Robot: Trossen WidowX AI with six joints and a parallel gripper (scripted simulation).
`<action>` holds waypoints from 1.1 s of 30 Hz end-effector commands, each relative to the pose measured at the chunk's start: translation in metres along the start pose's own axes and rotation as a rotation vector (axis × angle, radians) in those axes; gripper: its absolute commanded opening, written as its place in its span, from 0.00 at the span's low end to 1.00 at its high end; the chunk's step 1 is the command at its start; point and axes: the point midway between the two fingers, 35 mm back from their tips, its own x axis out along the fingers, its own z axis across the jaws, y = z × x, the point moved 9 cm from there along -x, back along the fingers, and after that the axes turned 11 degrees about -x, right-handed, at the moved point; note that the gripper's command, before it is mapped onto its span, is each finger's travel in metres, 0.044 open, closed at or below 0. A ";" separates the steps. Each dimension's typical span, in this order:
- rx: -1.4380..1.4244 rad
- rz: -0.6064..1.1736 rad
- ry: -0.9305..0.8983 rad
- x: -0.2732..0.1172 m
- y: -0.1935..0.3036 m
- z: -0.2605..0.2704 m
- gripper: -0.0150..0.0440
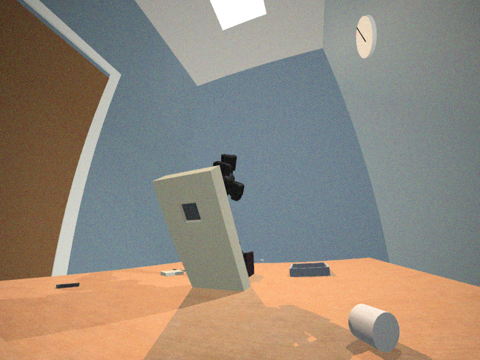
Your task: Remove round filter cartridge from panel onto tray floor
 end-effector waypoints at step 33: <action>-0.006 0.005 -0.002 0.053 0.000 0.002 0.41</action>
